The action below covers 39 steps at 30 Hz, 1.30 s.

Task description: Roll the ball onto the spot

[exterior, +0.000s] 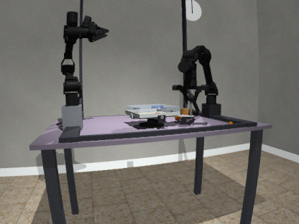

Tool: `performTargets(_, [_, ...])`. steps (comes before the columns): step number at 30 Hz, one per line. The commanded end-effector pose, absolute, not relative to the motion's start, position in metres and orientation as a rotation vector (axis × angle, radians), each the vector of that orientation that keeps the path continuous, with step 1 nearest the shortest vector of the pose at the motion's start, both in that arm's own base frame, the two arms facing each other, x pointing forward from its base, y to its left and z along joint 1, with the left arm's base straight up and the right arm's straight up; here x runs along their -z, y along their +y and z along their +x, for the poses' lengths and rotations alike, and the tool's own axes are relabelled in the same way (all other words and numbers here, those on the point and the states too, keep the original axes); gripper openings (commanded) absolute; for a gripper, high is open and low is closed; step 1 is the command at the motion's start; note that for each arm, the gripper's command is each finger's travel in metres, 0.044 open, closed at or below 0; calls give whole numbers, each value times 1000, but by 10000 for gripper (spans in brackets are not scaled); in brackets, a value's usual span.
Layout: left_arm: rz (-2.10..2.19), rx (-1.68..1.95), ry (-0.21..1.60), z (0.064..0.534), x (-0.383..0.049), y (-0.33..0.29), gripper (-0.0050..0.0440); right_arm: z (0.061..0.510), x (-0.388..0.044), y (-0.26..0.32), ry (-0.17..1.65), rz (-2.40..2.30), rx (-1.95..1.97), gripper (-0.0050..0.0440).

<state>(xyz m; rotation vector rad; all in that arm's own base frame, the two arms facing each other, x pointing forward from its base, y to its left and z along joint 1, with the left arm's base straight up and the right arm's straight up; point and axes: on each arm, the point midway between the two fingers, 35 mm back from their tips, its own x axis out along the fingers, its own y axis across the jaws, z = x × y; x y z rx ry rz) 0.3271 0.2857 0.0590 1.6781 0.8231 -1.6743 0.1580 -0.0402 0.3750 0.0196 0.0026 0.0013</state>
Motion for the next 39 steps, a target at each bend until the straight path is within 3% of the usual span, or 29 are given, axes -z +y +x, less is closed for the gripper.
performTargets(1, [1723, 1640, 828, 334, -75, 287, -50, 158, -381, -39, 0, 0, -4, 400])
performTargets(39, [1717, 1646, 825, 337, -70, 290, -50, 158, -381, -39, 0, 0, -4, 400])
